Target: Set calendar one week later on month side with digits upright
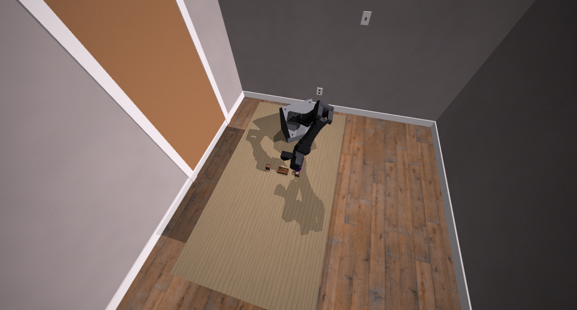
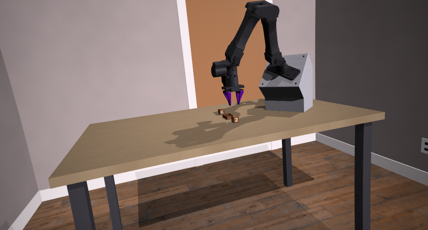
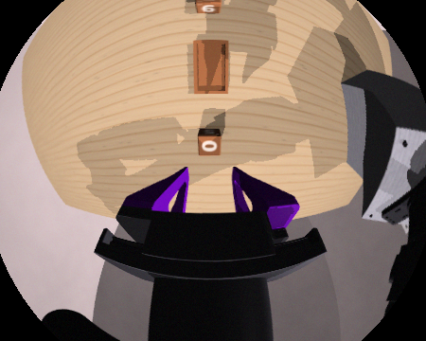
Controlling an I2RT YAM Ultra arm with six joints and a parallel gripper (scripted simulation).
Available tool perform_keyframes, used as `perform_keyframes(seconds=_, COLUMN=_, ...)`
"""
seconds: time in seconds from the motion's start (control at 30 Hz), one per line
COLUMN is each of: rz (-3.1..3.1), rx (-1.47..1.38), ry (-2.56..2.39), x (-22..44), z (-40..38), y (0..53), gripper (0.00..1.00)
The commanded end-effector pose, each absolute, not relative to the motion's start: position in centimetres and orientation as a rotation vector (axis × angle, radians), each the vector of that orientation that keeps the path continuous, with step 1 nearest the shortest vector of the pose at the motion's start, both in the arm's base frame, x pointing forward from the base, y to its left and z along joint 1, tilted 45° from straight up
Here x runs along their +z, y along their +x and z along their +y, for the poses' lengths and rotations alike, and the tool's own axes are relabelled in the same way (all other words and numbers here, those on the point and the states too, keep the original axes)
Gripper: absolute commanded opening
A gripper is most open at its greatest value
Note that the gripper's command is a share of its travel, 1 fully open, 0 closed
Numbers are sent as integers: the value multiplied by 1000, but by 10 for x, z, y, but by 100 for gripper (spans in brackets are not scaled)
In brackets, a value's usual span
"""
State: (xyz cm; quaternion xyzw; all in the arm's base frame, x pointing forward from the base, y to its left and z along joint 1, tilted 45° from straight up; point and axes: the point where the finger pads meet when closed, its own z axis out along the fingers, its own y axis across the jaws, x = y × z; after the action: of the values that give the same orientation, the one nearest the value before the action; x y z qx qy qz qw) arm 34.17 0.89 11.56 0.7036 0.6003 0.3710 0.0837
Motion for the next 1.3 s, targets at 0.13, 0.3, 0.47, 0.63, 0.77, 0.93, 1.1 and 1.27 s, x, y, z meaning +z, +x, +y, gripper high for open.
perform_keyframes(seconds=0.13, rz=1777, rx=1103, ry=2091, x=119, z=6, y=342, gripper=47)
perform_keyframes(seconds=0.3, rz=1777, rx=1103, ry=2091, x=119, z=7, y=343, gripper=47)
perform_keyframes(seconds=0.47, rz=1777, rx=1102, ry=2091, x=117, z=7, y=344, gripper=47)
perform_keyframes(seconds=0.63, rz=1777, rx=1102, ry=2092, x=115, z=8, y=346, gripper=47)
perform_keyframes(seconds=0.77, rz=1777, rx=1102, ry=2092, x=113, z=9, y=347, gripper=47)
perform_keyframes(seconds=0.93, rz=1777, rx=1102, ry=2092, x=109, z=11, y=352, gripper=47)
perform_keyframes(seconds=1.1, rz=1777, rx=1102, ry=2092, x=103, z=14, y=357, gripper=47)
perform_keyframes(seconds=1.27, rz=1777, rx=1102, ry=2092, x=97, z=17, y=362, gripper=47)
